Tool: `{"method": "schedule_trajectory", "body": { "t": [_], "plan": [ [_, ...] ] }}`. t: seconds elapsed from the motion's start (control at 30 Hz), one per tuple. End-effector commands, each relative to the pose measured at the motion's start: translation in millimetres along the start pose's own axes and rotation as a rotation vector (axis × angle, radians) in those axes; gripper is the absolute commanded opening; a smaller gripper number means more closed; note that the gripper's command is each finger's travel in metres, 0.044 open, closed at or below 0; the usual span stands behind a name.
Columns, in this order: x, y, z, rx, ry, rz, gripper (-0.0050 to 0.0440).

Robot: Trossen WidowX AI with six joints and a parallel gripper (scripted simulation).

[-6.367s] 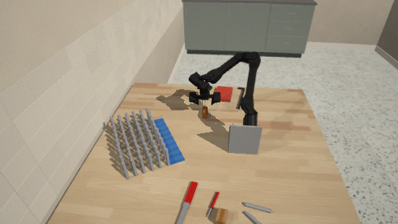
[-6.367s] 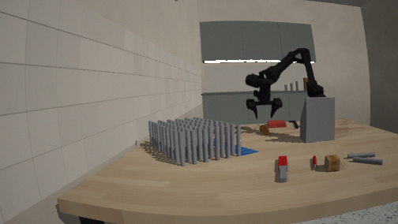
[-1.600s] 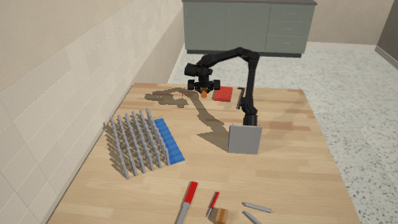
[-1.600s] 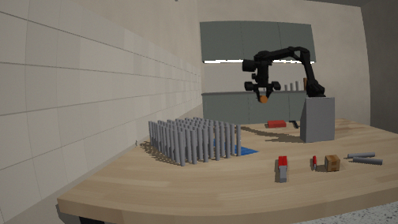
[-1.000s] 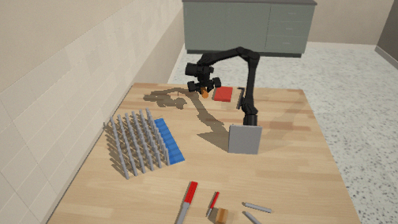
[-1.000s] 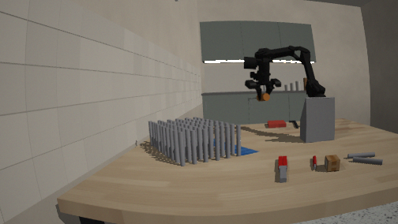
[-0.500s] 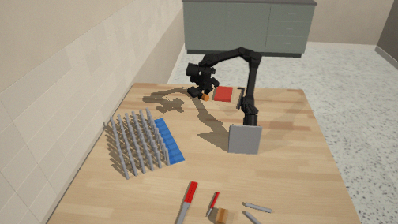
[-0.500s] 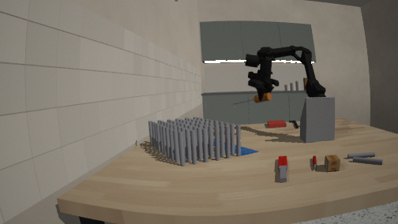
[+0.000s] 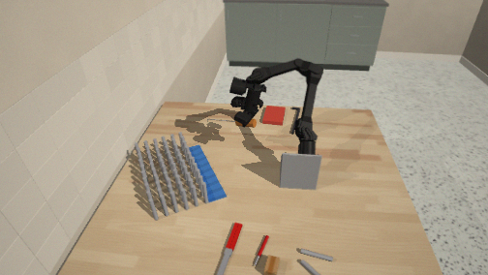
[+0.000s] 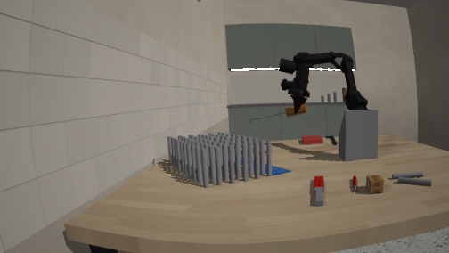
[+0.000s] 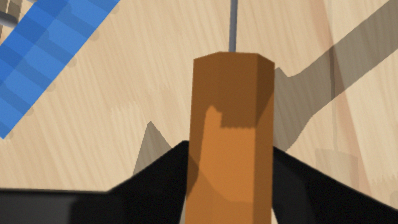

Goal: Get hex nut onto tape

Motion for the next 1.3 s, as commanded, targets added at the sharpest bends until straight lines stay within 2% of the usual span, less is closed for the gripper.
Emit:
{"method": "schedule_trajectory", "body": {
  "t": [0.0,0.53,0.83,1.03,1.17,1.27],
  "plan": [
    [4.6,6.1,-1.5,-0.043,0.096,0.048,-0.0050],
    [34.0,13.7,-11.3,-0.153,0.583,0.182,-0.0050],
    [46.4,17.4,-16.3,-0.221,0.796,0.228,-0.0050],
    [47.2,19.0,-15.6,-0.236,0.821,0.233,-0.0050],
    [48.4,13.5,-15.9,-0.223,0.823,0.236,-0.0050],
    [52.2,1.2,-14.9,-0.216,0.828,0.242,-0.0050]
  ]
}}
Point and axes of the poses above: the point midway between the two fingers, 35 mm back from their tips, its own y axis back along the fingers, its own x axis across the jaws, z = x × y, the point moved 8 cm from there along y, back along the fingers, and after that the axes turned 12 degrees about y, right-handed, at the moved point
